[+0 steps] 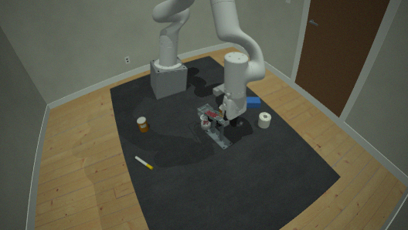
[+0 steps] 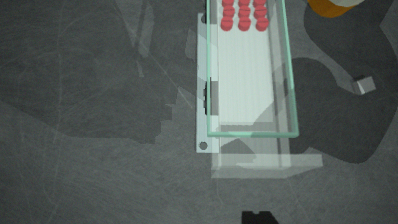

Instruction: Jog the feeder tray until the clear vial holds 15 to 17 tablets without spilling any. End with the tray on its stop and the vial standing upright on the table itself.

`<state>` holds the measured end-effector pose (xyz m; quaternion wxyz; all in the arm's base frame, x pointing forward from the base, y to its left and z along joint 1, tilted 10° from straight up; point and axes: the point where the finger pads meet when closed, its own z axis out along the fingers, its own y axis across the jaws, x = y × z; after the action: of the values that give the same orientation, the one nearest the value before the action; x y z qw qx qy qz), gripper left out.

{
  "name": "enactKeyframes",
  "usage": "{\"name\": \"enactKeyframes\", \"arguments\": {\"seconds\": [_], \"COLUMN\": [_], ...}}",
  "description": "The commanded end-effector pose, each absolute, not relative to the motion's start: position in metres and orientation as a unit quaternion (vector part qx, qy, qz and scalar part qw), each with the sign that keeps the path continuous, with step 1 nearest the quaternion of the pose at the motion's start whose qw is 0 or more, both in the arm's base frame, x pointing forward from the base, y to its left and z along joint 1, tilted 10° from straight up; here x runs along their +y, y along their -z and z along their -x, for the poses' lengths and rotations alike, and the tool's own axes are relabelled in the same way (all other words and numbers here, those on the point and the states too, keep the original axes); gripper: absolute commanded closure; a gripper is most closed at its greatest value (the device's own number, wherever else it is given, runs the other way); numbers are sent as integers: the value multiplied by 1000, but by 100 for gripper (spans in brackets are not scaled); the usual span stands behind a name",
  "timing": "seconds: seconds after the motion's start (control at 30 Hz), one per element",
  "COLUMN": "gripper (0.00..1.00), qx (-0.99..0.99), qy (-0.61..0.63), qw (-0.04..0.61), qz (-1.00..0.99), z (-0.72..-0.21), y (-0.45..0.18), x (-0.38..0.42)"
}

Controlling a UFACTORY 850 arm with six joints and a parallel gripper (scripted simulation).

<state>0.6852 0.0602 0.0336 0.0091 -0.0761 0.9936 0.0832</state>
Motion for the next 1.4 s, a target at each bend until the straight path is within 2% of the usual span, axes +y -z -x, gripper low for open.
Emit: {"name": "enactKeyframes", "arguments": {"seconds": [0.0, 0.4, 0.8, 0.9, 1.03, 1.37], "gripper": [100, 100, 100, 100, 100, 100], "qx": [994, 994, 994, 994, 994, 994], "qy": [-83, -83, -83, -83, -83, -83], "qw": [10, 10, 10, 10, 10, 10], "qz": [76, 76, 76, 76, 76, 76], "z": [-687, -686, -653, -654, -685, -687], "y": [-35, -35, -23, -23, -35, -35], "x": [60, 60, 57, 57, 60, 60]}}
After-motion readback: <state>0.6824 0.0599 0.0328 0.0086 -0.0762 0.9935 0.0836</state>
